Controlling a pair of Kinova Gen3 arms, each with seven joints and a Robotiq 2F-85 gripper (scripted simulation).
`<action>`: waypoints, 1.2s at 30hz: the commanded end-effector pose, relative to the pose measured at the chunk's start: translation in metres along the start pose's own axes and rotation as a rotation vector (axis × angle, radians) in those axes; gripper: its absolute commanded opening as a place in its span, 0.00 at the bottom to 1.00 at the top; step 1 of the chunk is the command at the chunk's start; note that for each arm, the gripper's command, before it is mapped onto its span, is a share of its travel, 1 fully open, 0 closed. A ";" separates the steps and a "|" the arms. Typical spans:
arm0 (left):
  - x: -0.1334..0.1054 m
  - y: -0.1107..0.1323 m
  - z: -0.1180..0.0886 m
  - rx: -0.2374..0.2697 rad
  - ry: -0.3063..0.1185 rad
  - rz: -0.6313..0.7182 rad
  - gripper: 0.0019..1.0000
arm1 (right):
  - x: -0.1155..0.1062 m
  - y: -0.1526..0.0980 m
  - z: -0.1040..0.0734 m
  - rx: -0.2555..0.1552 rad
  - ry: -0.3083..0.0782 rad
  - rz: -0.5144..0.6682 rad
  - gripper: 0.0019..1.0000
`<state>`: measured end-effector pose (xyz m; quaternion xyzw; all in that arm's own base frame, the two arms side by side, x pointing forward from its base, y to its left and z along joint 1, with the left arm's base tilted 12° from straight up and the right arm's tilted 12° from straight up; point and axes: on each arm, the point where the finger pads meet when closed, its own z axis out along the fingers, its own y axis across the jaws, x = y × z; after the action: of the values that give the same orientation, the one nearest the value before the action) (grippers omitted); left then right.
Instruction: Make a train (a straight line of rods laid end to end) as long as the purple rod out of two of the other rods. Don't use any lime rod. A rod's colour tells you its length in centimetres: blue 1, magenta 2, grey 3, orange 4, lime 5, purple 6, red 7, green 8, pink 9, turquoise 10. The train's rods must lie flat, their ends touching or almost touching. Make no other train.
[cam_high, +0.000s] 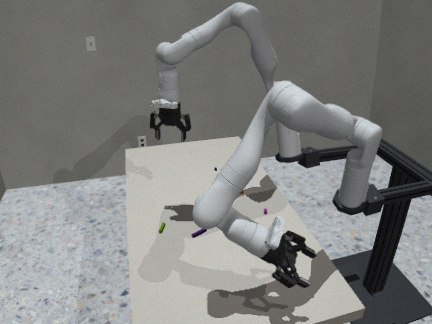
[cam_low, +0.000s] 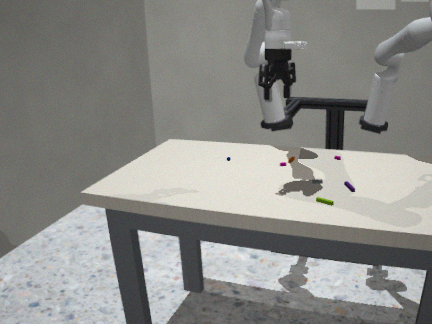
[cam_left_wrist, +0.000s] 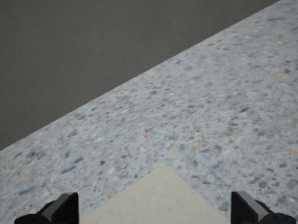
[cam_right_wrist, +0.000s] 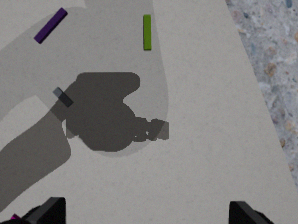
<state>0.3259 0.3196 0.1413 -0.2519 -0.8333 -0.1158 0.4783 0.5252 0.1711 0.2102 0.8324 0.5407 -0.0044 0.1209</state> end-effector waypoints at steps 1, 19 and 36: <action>0.001 0.000 -0.001 -0.001 -0.001 -0.001 1.00 | 0.000 0.000 -0.001 -0.001 0.002 0.000 1.00; -0.001 0.000 -0.002 -0.005 -0.003 0.002 1.00 | 0.000 0.000 -0.001 -0.001 0.002 0.000 1.00; -0.164 -0.085 -0.123 -0.419 -0.180 0.456 1.00 | -0.023 0.017 0.005 0.013 0.000 -0.008 1.00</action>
<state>0.4164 0.1941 0.0842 -0.4643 -0.7853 -0.1414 0.3843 0.5294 0.1518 0.2106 0.8306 0.5438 -0.0094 0.1191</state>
